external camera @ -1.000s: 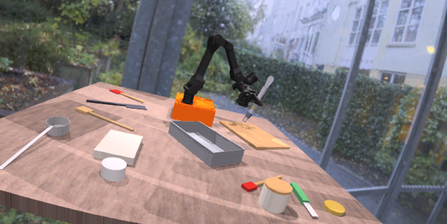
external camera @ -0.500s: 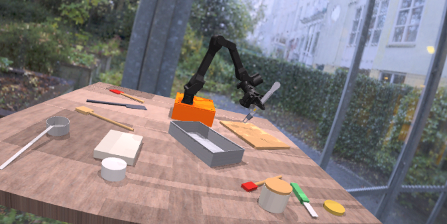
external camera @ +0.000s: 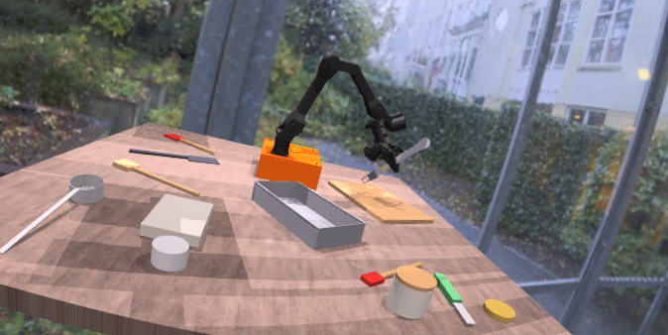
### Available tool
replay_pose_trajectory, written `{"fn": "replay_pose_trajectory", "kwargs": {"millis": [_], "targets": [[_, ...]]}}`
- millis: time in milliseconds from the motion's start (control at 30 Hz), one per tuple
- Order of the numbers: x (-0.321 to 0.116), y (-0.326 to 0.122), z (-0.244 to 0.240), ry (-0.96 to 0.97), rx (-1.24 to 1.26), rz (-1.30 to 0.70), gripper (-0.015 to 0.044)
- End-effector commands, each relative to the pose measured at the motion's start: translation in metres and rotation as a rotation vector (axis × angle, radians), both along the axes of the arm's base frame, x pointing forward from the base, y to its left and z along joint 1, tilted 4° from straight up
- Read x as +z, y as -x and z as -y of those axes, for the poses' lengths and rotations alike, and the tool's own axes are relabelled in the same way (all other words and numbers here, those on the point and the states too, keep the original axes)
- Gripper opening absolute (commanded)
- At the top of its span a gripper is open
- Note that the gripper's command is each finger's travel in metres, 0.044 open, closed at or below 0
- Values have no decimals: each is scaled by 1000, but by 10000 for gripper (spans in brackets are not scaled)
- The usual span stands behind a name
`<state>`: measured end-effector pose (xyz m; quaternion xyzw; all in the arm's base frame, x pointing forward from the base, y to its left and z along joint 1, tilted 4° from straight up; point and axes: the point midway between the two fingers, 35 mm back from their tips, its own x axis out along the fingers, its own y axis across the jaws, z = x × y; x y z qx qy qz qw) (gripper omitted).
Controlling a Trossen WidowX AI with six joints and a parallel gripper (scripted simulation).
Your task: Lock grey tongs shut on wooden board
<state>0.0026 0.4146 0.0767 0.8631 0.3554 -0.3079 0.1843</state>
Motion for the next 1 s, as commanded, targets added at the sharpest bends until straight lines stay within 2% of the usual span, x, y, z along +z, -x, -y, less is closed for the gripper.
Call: {"fn": "replay_pose_trajectory", "kwargs": {"millis": [0,967], "targets": [[0,-3,-4,53,-5,-66,-150],[8,-14,17,455,-126,-570,-150]]}}
